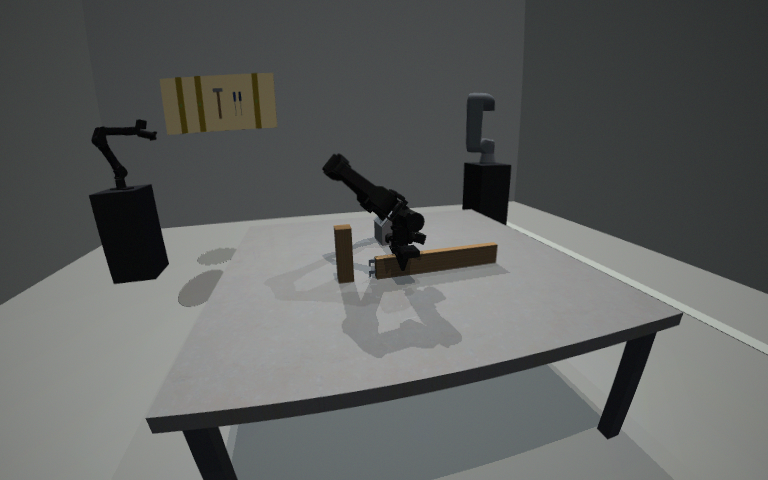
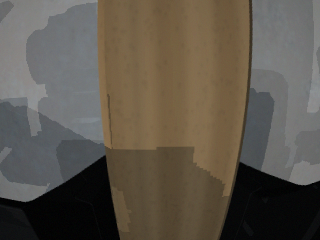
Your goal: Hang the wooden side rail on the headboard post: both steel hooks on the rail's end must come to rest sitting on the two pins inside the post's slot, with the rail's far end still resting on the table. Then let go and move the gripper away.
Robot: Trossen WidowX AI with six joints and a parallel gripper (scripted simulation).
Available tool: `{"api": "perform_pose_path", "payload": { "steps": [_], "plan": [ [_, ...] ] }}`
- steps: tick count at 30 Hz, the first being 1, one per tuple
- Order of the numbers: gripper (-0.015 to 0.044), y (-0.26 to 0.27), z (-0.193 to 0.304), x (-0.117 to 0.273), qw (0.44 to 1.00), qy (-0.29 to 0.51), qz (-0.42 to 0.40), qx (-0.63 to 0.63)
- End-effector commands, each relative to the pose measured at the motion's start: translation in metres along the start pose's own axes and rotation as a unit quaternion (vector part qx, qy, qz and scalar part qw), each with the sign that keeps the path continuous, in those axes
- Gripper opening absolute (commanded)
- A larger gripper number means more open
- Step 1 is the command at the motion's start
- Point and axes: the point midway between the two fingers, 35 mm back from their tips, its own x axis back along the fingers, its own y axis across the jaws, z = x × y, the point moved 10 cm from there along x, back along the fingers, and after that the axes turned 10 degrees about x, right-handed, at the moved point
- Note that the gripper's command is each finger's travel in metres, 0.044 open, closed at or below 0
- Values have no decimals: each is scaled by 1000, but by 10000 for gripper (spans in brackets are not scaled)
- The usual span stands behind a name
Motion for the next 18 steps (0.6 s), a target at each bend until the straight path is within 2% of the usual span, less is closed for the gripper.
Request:
{"api": "perform_pose_path", "payload": {
  "steps": [1,18],
  "plan": [
    [0,0,0,0,1000,2,0,2],
    [0,6,-1,0,1000,2,0,2]
  ]
}}
